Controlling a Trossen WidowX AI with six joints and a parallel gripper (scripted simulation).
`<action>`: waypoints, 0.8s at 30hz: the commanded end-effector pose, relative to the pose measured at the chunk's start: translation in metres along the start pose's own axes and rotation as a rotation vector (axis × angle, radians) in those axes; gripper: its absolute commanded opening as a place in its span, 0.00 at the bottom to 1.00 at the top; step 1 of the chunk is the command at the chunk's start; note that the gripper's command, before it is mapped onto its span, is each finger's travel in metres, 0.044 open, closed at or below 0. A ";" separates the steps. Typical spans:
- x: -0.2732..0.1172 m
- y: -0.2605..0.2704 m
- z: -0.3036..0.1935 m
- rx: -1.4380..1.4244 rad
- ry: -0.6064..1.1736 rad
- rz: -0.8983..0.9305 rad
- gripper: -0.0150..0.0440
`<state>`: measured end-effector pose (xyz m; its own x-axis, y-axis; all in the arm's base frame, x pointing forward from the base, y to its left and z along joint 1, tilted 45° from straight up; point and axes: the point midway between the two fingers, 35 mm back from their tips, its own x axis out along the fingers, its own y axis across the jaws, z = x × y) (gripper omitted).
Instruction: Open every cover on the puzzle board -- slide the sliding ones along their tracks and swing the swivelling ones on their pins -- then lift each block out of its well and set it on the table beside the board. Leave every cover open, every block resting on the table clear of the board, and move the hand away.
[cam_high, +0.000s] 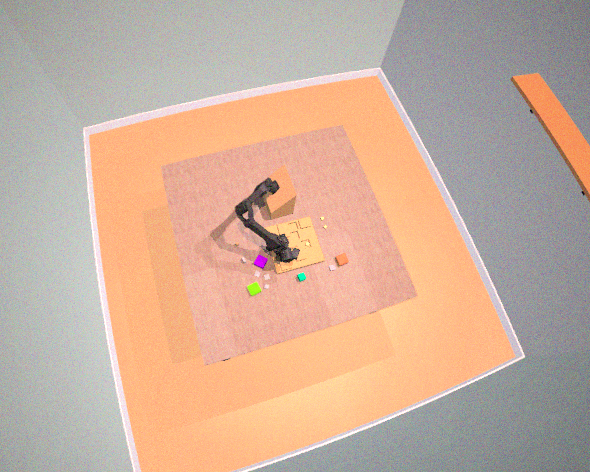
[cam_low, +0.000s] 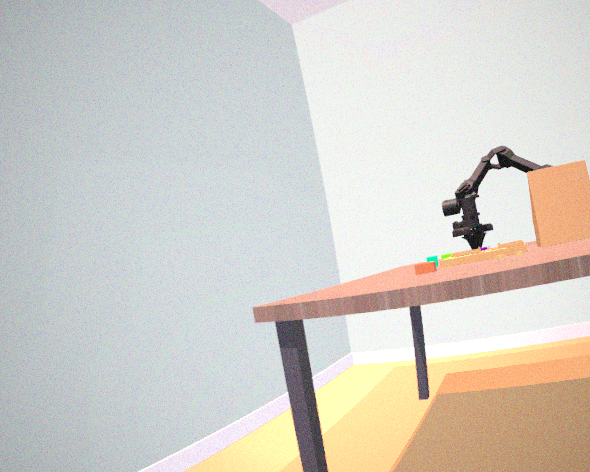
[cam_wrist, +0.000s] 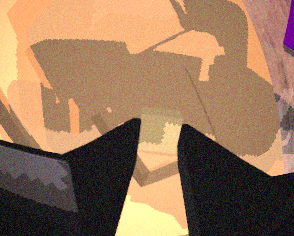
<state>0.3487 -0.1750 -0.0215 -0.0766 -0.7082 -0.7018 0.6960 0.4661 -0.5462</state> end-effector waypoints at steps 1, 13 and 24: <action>0.000 0.000 0.000 0.001 0.000 0.000 0.39; -0.011 0.001 0.000 0.000 0.001 0.000 0.39; -0.026 0.001 0.000 -0.001 0.002 0.000 0.39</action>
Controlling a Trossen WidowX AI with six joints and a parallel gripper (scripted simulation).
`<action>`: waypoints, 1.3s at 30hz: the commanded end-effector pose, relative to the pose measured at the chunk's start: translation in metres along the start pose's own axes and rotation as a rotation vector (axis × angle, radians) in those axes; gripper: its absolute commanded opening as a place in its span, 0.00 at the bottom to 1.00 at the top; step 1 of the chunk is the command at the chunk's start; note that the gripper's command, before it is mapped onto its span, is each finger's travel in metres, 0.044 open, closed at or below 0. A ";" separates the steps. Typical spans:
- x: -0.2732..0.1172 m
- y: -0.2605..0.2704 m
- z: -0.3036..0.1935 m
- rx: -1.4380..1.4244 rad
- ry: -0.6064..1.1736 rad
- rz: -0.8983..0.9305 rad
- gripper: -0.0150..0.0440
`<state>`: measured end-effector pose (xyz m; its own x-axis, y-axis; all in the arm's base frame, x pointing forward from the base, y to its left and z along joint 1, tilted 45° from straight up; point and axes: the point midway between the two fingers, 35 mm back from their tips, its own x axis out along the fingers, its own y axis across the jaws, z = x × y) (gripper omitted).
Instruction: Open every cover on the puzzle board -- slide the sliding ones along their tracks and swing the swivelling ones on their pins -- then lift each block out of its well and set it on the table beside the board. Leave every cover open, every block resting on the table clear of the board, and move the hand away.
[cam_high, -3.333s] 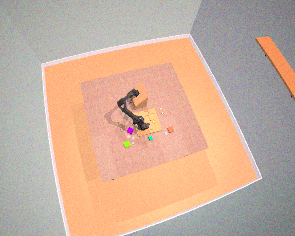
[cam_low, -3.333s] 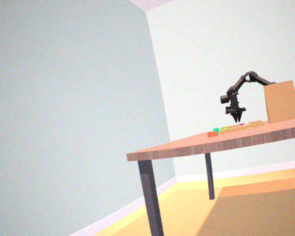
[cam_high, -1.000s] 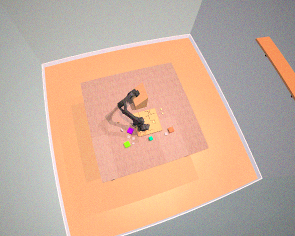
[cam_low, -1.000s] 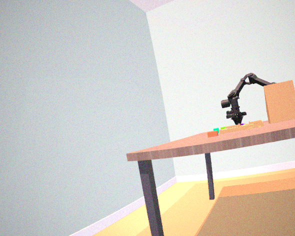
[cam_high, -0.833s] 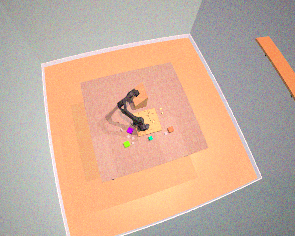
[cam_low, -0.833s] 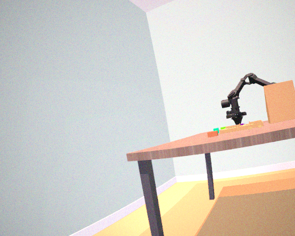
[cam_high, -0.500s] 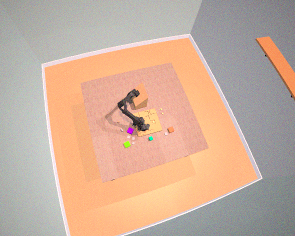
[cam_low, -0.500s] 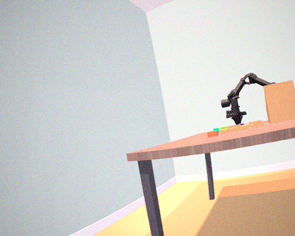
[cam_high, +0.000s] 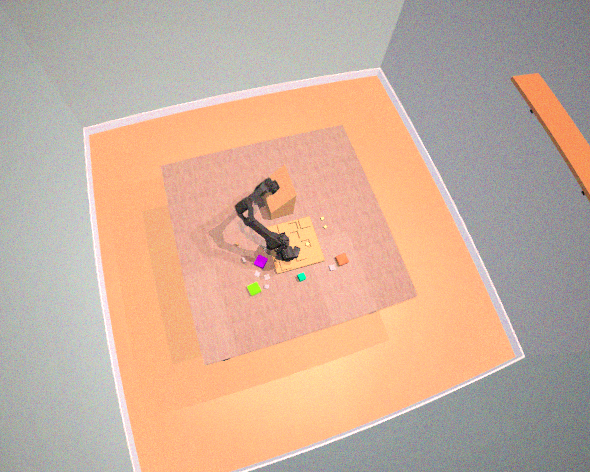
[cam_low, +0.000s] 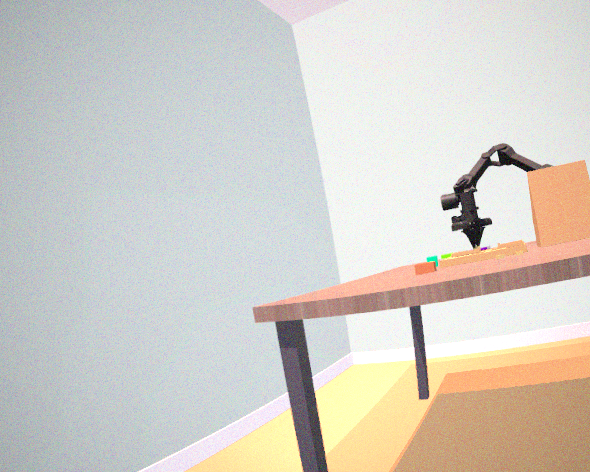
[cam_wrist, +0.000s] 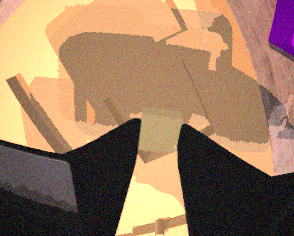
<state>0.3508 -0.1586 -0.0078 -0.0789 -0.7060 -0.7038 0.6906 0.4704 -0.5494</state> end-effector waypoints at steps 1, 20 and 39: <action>-0.006 -0.001 0.001 0.006 -0.002 -0.001 0.39; -0.035 0.000 0.001 0.005 0.000 -0.001 0.39; -0.072 -0.014 0.004 0.004 0.002 0.001 0.39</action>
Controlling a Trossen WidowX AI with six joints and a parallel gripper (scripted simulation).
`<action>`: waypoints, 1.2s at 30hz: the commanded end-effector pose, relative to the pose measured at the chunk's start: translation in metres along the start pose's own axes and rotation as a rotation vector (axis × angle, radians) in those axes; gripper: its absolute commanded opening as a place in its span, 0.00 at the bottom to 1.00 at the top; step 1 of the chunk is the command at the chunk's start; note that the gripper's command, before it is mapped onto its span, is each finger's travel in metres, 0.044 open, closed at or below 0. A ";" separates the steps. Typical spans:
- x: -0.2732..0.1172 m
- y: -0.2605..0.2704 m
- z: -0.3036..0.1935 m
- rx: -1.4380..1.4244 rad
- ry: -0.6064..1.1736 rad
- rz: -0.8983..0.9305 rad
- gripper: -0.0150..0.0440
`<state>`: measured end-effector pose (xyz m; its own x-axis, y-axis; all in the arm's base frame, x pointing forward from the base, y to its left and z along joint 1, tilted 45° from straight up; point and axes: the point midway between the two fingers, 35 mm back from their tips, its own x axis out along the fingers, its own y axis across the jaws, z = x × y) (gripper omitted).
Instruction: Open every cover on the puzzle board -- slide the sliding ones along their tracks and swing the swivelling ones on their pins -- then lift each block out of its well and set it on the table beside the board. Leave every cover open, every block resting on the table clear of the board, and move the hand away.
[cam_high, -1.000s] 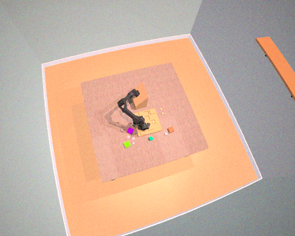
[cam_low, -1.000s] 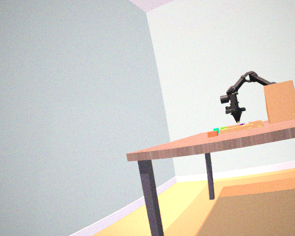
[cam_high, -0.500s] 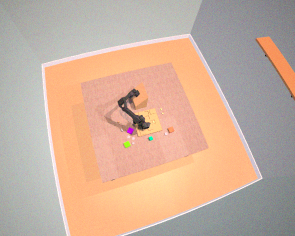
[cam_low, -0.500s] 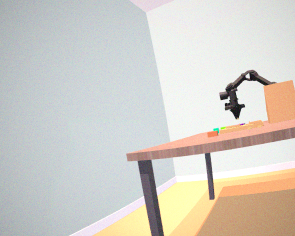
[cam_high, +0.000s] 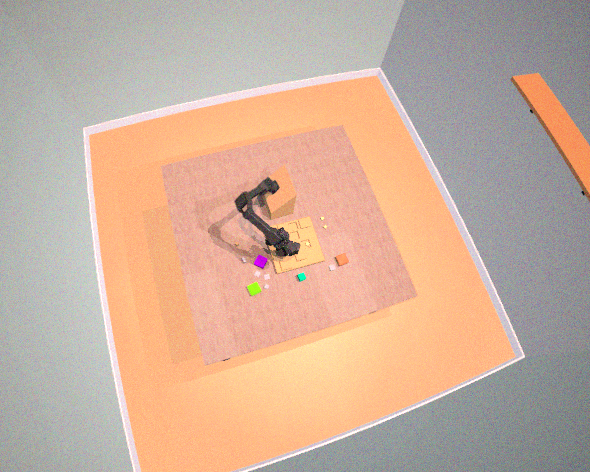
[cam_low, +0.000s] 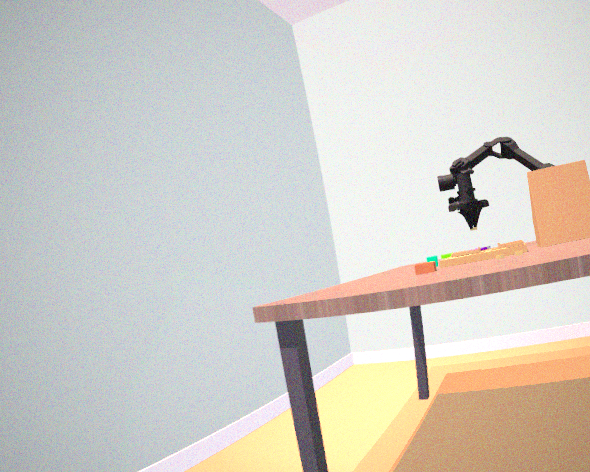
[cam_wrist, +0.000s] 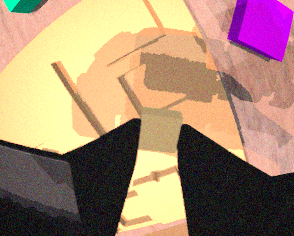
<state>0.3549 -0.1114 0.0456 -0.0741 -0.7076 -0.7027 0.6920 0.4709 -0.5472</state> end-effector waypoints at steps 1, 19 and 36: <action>-0.001 -0.014 0.003 0.003 0.008 0.000 0.39; -0.002 -0.085 0.010 0.001 0.011 0.002 0.39; -0.002 -0.151 0.000 0.000 0.006 -0.006 0.39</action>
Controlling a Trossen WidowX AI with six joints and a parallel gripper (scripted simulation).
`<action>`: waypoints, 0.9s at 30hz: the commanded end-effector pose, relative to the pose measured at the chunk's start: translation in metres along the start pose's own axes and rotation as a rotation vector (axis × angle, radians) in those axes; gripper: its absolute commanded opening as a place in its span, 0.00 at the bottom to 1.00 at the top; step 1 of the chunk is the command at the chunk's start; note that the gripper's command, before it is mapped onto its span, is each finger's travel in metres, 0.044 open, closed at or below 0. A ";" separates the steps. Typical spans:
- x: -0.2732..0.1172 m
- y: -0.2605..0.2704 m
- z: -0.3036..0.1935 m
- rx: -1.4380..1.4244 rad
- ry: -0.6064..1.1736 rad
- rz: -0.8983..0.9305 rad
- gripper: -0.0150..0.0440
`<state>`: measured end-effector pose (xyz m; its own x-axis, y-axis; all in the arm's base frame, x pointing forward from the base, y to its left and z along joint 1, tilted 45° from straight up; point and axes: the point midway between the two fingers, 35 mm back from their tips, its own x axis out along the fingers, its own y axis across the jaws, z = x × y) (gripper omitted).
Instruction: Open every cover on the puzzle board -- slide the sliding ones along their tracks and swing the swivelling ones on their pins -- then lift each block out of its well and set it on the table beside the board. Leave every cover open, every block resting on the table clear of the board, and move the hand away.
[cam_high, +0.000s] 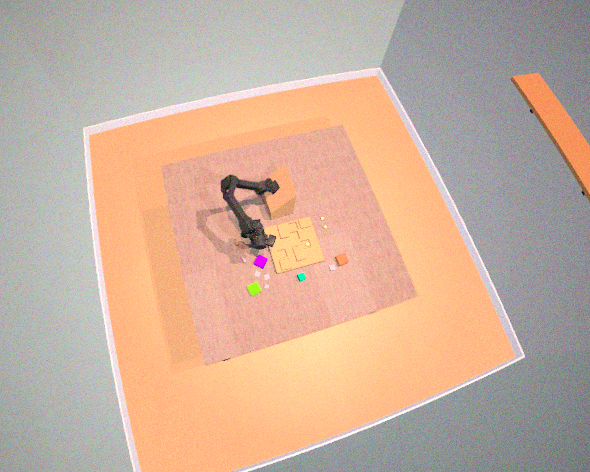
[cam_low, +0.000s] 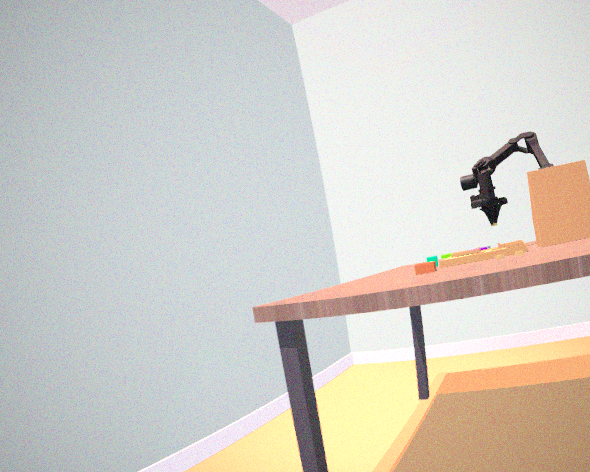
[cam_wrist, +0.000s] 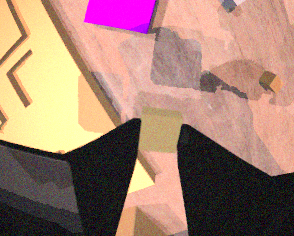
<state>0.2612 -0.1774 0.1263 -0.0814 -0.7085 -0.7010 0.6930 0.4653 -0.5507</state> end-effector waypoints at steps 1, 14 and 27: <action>0.001 -0.014 -0.005 -0.002 0.002 -0.001 0.39; 0.011 -0.025 -0.008 -0.002 0.002 -0.002 0.39; 0.032 -0.023 -0.006 -0.001 0.004 0.000 0.39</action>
<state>0.2393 -0.2049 0.1204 -0.0780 -0.7121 -0.6977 0.6980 0.4607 -0.5483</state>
